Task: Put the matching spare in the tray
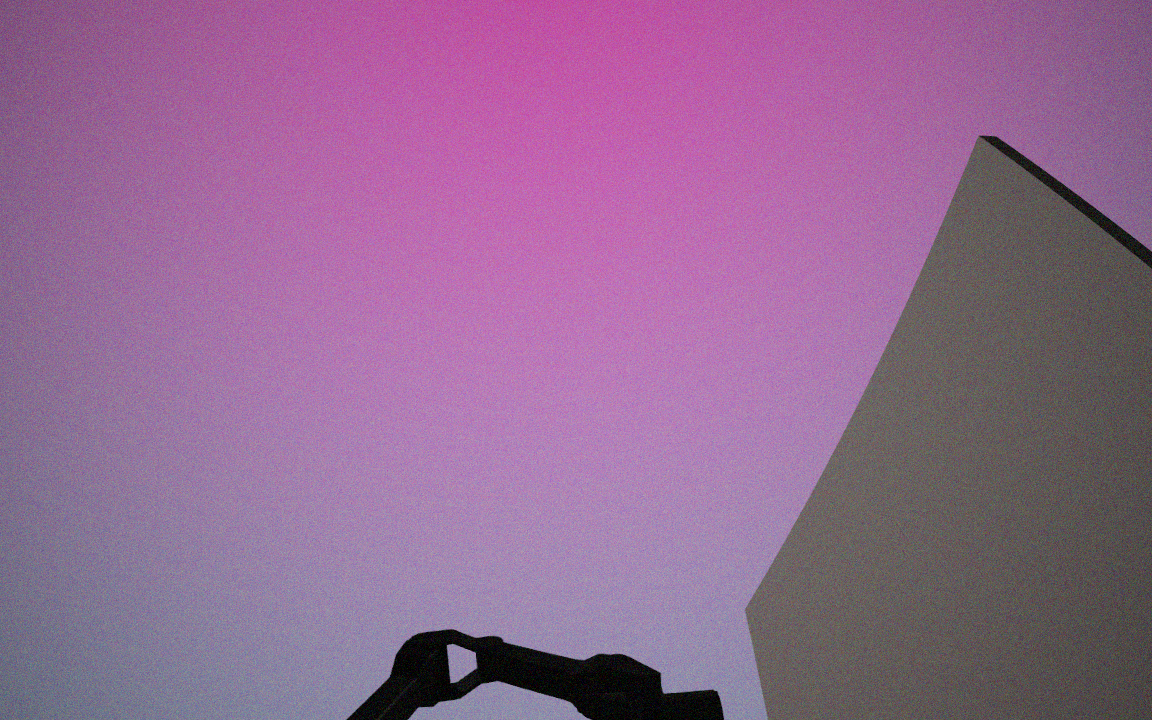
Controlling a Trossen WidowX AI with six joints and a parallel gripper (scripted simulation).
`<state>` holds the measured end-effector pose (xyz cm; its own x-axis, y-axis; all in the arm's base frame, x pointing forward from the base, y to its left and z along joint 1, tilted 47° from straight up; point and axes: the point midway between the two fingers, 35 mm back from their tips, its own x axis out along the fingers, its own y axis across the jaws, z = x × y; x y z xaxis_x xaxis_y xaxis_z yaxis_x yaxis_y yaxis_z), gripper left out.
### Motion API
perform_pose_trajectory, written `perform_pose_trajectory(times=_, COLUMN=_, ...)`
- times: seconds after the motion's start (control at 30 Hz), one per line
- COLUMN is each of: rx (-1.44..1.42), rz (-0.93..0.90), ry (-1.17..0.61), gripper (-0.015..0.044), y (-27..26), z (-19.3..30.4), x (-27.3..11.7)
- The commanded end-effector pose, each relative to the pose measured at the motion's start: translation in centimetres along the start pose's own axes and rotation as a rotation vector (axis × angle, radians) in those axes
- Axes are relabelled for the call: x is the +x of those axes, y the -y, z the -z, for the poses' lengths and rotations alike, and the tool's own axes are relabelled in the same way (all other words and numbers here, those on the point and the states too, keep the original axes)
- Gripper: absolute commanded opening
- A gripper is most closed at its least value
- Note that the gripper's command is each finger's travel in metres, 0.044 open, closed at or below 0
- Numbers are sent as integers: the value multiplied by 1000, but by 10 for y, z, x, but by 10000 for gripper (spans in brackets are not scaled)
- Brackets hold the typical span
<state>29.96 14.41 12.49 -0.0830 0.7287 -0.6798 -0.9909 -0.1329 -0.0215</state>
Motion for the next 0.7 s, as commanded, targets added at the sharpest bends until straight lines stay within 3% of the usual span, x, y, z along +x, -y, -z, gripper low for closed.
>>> perform_pose_trajectory(times=0.0, rx=0, rz=0, ry=0, gripper=0, y=0, z=0, x=-1)
perform_pose_trajectory(times=0.5, rx=-3, rz=0, ry=0, gripper=0, y=1, z=-5, x=-73)
perform_pose_trajectory(times=0.67, rx=-4, rz=0, ry=0, gripper=0, y=1, z=-5, x=-76)
